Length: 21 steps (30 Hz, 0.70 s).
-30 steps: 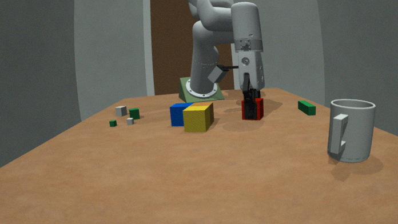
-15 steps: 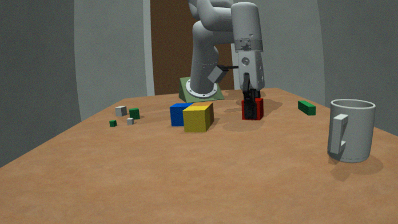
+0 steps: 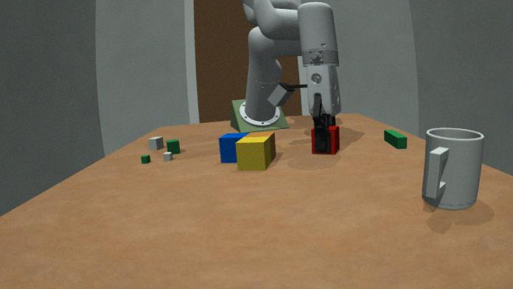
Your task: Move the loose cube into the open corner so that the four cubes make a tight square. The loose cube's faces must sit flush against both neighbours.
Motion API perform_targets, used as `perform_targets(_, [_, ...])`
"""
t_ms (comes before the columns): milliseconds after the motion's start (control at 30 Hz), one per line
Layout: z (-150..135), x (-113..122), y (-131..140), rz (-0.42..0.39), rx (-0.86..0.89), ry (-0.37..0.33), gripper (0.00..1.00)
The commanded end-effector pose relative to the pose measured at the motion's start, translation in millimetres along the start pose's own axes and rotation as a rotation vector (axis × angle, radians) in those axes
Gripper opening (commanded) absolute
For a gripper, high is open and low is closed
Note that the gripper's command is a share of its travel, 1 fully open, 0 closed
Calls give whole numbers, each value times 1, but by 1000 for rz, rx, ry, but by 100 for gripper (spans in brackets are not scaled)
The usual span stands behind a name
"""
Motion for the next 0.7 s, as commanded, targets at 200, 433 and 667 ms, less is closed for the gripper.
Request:
perform_targets(200, [-1, 9, 1, -3, 0, -3, 0])
perform_targets(433, [-1, 22, 1, -3, 0, -3, 0])
perform_targets(667, [-1, 33, 1, -3, 0, -3, 0])
Point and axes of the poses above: the point where the finger pads meet when closed, its own x axis back along the fingers, its own z axis across the jaws, y = z × x, the point moved 9 cm from there along x, back along the fingers, and after that the axes turned 3 degrees about x, right-handed, at the moved point
